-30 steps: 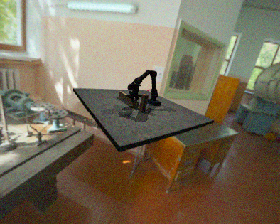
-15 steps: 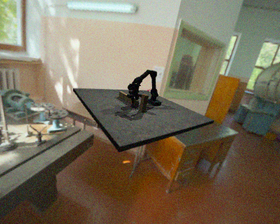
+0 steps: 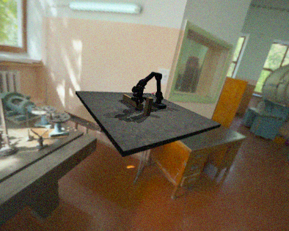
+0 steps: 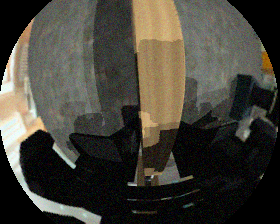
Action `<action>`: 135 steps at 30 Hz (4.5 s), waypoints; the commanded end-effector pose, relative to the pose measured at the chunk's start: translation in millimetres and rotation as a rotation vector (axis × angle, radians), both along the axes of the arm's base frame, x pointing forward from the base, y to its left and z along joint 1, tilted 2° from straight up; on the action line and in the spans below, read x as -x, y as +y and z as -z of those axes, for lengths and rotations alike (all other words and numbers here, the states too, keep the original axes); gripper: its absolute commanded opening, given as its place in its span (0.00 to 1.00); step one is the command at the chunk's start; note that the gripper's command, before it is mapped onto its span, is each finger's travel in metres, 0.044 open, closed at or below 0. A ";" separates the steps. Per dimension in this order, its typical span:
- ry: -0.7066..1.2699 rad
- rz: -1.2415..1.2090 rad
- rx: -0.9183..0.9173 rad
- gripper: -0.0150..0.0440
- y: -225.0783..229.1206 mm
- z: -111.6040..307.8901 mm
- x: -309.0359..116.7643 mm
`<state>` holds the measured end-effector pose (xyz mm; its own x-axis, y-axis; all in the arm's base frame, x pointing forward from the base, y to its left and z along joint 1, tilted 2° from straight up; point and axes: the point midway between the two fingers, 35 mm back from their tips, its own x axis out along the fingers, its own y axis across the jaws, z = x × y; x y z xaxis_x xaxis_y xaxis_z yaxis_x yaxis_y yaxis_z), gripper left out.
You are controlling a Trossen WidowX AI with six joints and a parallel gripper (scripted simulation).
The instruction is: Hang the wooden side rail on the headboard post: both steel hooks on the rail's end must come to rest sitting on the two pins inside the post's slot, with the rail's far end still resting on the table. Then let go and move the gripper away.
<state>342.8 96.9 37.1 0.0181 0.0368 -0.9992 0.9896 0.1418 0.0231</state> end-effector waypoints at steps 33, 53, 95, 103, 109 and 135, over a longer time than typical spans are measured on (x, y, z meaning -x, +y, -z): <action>-0.021 -0.007 -0.002 0.25 0.4 -12.5 -3.8; -0.021 -0.007 -0.002 0.25 0.3 -15.9 -3.7; -0.021 -0.007 -0.002 0.25 1.6 -19.7 -4.7; -0.021 -0.007 -0.002 0.25 2.7 -18.9 -5.5; -0.021 -0.007 -0.003 0.25 3.5 -18.3 -6.1; -0.021 -0.007 -0.003 0.25 6.5 -18.3 -8.3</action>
<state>346.9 100.6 51.4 0.0240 0.0344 -0.9991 0.9891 0.1442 0.0288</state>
